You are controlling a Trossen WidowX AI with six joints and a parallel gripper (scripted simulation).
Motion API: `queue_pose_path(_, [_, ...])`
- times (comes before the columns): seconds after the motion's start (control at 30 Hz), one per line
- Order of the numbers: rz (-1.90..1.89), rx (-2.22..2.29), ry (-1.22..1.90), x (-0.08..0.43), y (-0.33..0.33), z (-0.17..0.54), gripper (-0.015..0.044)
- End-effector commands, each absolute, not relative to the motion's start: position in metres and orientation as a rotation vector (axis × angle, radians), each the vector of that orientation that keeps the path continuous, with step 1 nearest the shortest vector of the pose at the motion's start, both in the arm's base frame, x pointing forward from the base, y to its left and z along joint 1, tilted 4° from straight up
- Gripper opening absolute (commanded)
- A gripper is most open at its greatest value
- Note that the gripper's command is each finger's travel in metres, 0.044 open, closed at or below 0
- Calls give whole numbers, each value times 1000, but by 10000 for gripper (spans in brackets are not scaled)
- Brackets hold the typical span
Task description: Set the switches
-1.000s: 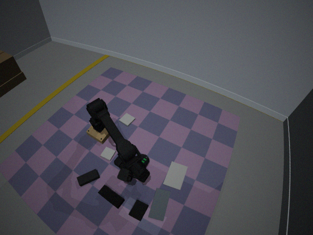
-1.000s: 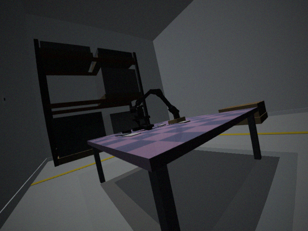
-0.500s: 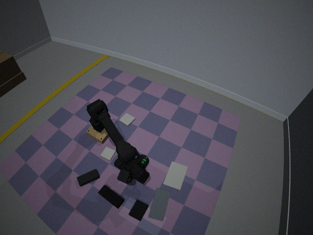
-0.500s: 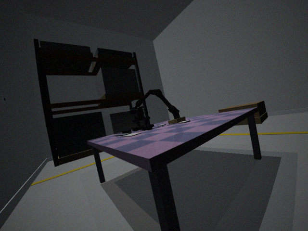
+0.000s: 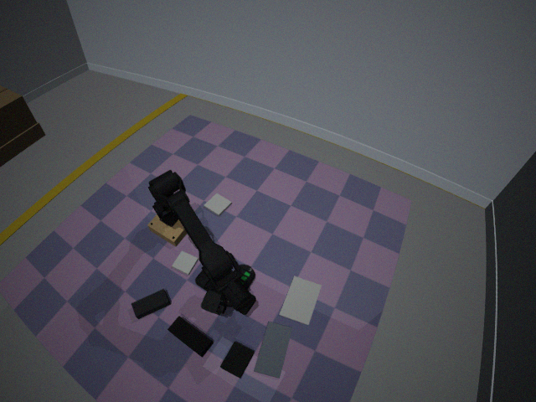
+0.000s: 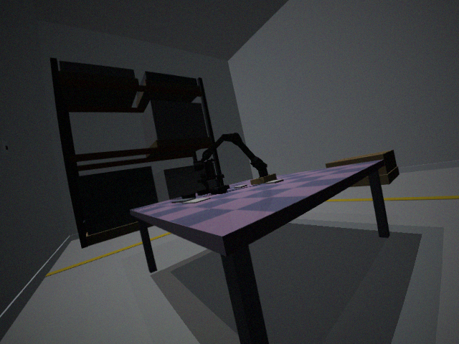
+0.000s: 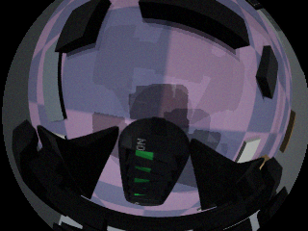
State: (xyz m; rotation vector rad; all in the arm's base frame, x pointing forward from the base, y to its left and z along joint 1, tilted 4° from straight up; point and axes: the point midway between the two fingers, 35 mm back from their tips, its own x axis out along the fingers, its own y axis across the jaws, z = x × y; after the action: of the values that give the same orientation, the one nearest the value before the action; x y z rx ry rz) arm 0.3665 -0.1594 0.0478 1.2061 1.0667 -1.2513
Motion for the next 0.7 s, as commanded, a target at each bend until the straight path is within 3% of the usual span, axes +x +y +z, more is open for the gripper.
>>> queue_pose_path(0.0, [-1252,1206,1067,367,-159,48,440])
queue_pose_path(0.3, [-1251,1206,1067,367,-157,49,440])
queue_pose_path(0.47, [-1249,1210,1070,368,-98,81,440])
queue_pose_path(0.67, [-1248,1210,1070,368,-96,82,440])
